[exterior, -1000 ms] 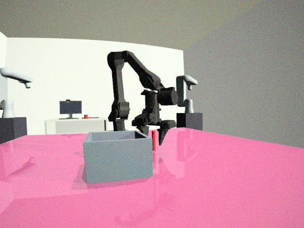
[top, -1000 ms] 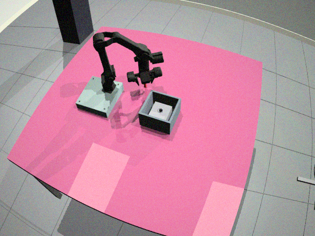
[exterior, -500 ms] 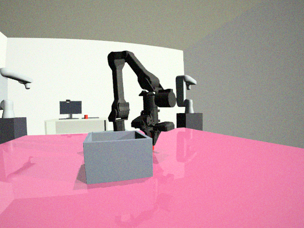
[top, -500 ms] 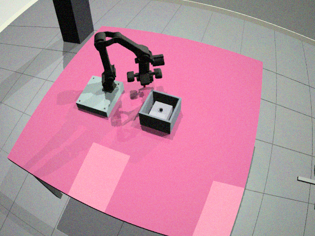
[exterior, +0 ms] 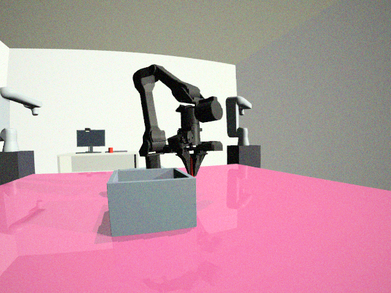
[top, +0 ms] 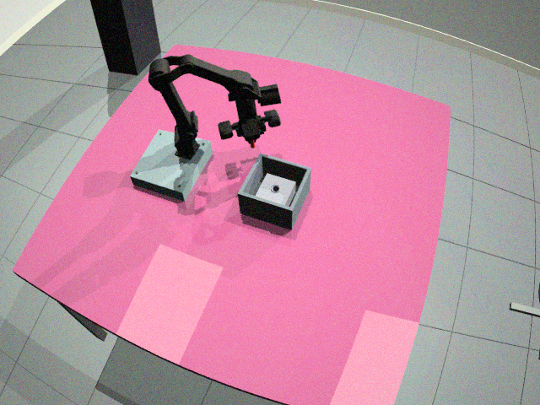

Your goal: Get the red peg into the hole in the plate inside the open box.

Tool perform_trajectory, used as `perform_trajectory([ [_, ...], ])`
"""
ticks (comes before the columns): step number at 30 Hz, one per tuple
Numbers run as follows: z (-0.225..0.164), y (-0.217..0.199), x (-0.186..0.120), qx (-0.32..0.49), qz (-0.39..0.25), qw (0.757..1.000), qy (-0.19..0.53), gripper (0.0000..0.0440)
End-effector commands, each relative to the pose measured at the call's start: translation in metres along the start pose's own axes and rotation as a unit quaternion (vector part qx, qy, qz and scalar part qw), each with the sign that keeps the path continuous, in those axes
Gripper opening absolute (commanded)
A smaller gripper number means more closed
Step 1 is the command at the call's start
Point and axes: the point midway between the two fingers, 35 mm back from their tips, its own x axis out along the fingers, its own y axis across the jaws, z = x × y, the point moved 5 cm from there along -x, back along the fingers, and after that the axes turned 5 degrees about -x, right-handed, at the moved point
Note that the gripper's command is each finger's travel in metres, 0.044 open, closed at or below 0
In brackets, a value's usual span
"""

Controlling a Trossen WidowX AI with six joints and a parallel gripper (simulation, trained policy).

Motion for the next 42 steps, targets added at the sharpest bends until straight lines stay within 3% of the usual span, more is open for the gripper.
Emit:
perform_trajectory([
  [1,0.010,0.003,-0.015,-0.015,0.013,1.000,-0.022,0.0002],
  [19,0.066,0.016,-0.070,-0.026,0.044,0.995,-0.088,0.0000],
  [42,0.150,0.007,-0.060,0.046,0.046,0.992,-0.107,0.0001],
])
